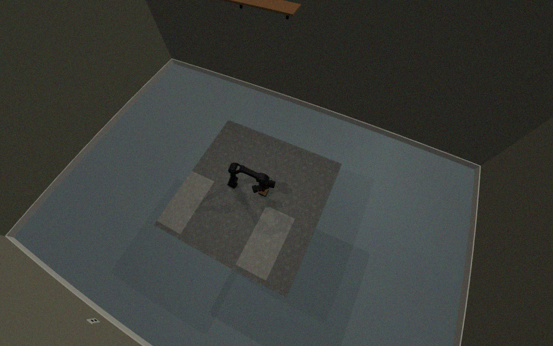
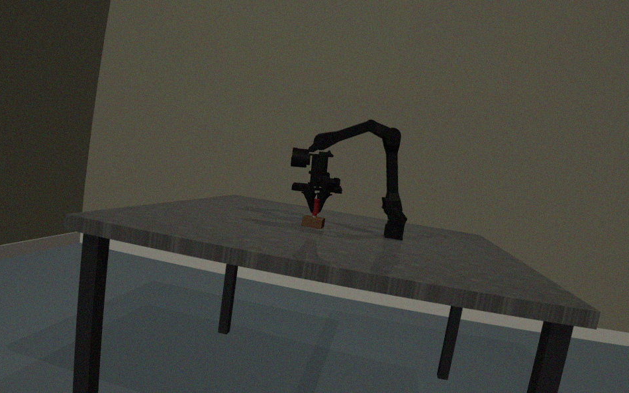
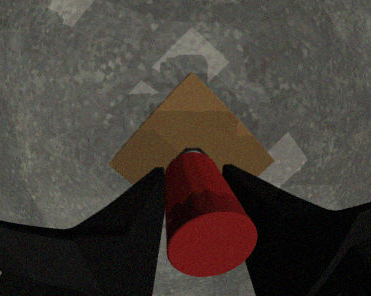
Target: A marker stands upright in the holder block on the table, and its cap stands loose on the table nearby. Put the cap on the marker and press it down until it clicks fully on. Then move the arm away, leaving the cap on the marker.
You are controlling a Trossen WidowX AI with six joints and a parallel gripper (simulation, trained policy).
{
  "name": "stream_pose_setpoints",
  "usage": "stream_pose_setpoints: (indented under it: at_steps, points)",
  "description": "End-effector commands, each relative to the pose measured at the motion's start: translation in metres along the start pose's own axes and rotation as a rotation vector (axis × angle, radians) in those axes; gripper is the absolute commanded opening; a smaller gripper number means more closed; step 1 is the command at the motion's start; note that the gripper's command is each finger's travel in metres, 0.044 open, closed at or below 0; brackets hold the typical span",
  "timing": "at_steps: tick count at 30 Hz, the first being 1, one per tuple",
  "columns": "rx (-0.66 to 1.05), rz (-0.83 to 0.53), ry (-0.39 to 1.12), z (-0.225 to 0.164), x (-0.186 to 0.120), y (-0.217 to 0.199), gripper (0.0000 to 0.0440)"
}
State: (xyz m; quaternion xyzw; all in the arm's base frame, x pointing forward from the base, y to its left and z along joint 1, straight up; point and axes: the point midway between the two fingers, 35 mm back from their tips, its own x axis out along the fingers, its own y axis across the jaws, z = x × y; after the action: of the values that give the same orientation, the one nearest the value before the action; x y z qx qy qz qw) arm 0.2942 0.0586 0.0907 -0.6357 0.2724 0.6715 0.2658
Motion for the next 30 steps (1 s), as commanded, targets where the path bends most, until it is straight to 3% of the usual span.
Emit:
stream_pose_setpoints:
  at_steps: [1,7,12,15,22,30]
  points:
    - [-0.004,0.048,0.012,-0.007,0.013,0.01,0.0134]
    - [-0.029,0.045,0.014,-0.007,0.013,0.012,0.0148]
    - [-0.042,0.047,-0.015,0.002,0.013,0.016,0.0196]
    - [-0.049,0.041,-0.024,0.005,0.012,0.018,0.0253]
    - [-0.064,0.002,-0.017,0.008,0.007,0.017,0.0431]
    - [-0.075,-0.071,0.023,0.007,-0.013,0.01,0.044]
